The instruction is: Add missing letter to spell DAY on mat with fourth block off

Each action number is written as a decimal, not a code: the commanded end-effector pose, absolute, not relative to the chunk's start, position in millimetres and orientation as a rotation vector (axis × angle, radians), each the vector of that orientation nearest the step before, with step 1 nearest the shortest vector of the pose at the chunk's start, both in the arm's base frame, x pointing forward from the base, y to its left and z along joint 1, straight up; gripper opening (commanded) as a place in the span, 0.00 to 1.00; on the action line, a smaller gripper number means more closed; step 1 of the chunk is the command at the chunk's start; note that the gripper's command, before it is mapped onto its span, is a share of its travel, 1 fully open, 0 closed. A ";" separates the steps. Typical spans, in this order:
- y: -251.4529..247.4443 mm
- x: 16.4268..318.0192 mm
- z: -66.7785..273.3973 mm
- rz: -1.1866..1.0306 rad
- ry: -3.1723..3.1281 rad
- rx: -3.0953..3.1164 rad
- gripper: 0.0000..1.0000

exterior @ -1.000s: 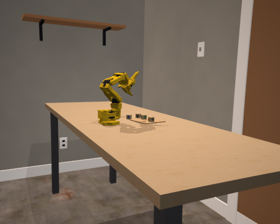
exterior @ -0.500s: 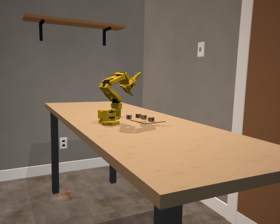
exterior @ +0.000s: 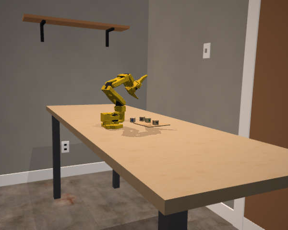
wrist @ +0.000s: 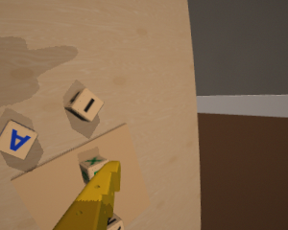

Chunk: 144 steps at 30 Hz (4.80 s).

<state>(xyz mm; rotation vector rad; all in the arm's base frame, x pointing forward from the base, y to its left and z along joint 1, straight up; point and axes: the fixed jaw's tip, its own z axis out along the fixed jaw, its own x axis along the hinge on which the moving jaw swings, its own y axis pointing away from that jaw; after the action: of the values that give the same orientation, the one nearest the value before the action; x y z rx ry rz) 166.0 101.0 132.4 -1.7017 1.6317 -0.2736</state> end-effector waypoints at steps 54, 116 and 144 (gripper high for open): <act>61.7 166.7 137.3 -0.180 2.116 -1.221 1.00; 27.5 155.7 133.1 -0.096 2.489 -0.658 1.00; 10.4 145.8 131.6 -0.057 2.637 -0.280 1.00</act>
<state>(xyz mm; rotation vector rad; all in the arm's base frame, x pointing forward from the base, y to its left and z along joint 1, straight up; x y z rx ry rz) 144.4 12.2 125.0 -0.3297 2.6630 -0.0578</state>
